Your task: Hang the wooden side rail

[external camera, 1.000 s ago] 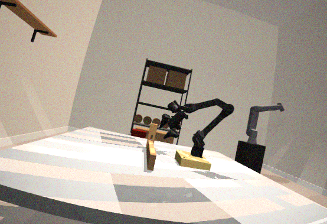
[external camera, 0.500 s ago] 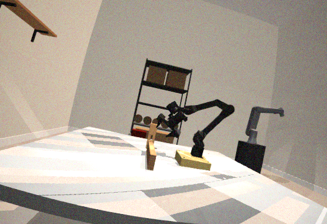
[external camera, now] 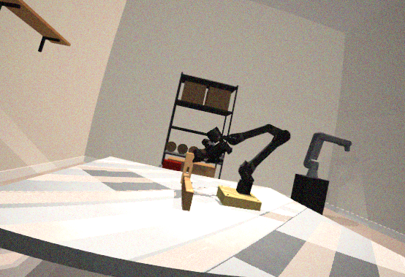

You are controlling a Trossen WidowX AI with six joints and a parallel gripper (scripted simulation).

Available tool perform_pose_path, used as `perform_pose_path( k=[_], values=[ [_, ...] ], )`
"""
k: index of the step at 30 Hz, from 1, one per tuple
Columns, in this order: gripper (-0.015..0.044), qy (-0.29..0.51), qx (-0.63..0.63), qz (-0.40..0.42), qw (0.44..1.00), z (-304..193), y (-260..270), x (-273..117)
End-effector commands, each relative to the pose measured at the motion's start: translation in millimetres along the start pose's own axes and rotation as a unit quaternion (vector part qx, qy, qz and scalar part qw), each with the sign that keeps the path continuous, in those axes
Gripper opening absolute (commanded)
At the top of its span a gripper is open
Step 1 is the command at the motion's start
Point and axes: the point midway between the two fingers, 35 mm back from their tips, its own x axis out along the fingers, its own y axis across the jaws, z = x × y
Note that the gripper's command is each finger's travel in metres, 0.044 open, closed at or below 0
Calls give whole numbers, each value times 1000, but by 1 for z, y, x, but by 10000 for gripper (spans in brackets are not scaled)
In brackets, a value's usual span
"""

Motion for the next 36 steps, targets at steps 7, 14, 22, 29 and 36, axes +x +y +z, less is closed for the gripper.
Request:
perform_pose_path(
  k=[7, 14, 22, 29, 36],
  values=[
    [440, -4, -33, -6, 999, -2, -1, 0],
    [440, -4, -33, -6, 999, -2, -1, 0],
    [440, -4, -33, -6, 999, -2, -1, 0],
    [440, 64, -248, 29, 966, 1, 19, 1],
    [440, 134, -490, 106, 855, 2, 42, -1]
  ],
)
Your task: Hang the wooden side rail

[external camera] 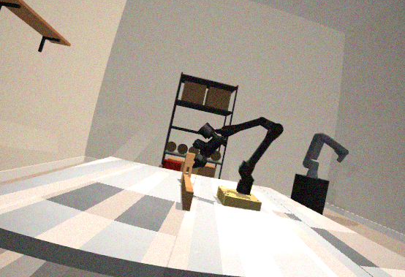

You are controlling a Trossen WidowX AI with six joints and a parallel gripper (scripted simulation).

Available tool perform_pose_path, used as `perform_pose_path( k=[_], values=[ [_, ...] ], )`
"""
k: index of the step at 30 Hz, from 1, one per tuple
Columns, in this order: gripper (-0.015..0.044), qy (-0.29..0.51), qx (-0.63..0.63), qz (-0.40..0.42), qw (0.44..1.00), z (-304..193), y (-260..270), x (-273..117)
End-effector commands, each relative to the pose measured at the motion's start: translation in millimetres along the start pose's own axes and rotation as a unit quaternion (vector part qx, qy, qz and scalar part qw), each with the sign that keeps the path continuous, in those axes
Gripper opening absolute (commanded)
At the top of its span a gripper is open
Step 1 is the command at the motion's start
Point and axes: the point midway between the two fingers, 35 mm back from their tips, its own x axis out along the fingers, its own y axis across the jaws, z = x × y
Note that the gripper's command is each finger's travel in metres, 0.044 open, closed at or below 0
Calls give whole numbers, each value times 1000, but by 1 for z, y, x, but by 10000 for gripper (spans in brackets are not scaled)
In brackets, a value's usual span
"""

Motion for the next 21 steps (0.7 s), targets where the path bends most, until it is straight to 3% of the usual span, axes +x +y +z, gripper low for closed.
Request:
perform_pose_path(
  k=[1, 9, 21],
  values=[
    [440, 35, -193, 65, 978, 14, 12, -2],
    [440, 49, -460, 185, 867, 28, 31, -7],
    [440, -35, -718, 355, 598, 47, 56, -20]
  ],
)
